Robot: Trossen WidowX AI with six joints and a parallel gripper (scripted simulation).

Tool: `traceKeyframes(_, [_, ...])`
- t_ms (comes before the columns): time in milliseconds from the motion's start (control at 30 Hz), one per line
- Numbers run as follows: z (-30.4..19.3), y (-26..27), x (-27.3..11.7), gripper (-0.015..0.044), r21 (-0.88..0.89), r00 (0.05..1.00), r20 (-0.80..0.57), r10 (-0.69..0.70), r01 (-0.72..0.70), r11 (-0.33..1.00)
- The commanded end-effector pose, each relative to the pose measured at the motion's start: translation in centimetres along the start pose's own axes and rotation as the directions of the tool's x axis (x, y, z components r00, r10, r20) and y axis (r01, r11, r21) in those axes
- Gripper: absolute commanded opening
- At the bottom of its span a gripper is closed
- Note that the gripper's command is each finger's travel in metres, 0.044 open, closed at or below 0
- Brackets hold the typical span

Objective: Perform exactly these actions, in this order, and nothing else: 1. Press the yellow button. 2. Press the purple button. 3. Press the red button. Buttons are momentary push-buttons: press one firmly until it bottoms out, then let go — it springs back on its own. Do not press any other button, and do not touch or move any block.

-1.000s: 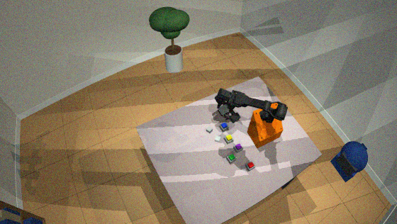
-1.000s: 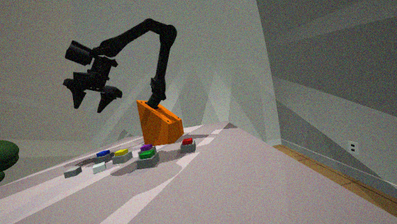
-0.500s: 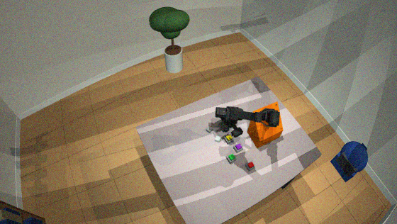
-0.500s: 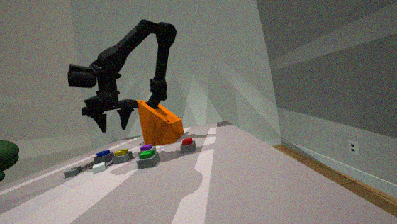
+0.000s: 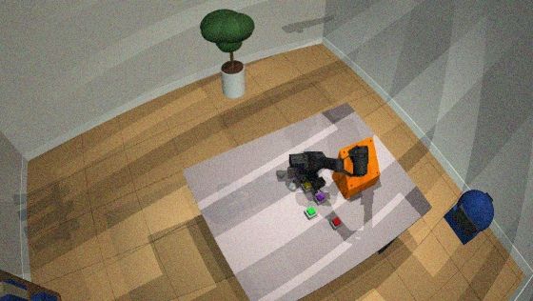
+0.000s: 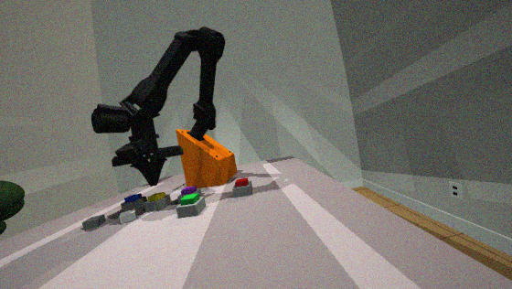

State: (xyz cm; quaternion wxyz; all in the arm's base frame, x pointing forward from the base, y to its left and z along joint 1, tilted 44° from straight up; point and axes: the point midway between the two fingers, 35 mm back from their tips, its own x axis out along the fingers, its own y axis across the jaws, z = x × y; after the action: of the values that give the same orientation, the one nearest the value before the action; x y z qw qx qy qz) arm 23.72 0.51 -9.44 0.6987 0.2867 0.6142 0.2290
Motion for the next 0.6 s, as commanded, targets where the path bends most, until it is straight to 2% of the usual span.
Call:
traceKeyframes(0, [-0.1,0.0,0.1,0.002,0.006,1.0,-0.001,0.005,-0.005,1.0])
traceKeyframes(567, [-0.1,0.0,2.3,0.002,0.007,1.0,-0.001,0.005,-0.005,1.0])
